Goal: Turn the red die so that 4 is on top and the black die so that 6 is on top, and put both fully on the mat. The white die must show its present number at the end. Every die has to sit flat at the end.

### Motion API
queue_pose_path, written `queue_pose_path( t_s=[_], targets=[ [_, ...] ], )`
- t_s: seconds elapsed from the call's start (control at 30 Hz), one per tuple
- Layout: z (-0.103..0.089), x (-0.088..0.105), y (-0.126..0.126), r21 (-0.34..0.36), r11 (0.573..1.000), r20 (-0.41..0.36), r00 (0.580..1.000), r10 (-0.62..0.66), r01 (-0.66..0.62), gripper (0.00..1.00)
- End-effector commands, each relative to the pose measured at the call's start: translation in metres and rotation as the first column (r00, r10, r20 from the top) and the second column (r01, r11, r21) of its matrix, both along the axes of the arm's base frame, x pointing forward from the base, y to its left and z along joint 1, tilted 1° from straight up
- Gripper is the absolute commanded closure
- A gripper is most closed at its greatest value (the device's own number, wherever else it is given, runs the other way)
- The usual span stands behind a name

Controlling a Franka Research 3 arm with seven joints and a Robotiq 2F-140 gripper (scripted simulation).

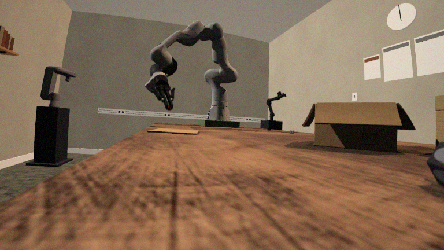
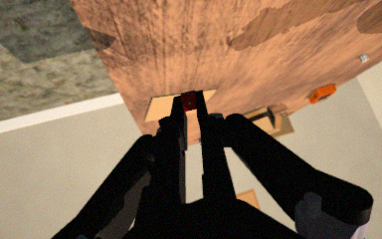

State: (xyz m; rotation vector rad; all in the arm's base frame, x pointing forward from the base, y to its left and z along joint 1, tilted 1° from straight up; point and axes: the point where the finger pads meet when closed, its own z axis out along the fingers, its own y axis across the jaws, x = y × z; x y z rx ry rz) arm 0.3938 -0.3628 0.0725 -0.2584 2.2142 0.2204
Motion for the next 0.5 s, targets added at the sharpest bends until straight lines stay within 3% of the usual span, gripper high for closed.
queue_pose_path(
  t_s=[0.0, 0.1, 0.47],
  targets=[
    [0.0050, 0.0066, 0.0100, -0.040, 0.996, 0.135, 0.987, 0.087, -0.083, 0.84],
    [0.0053, 0.0056, 0.0090, -0.032, 0.996, 0.173, 0.981, 0.084, -0.080, 0.84],
    [-0.0006, 0.0056, 0.0089, -0.032, 0.996, 0.174, 0.981, 0.084, -0.080, 0.84]
  ],
)
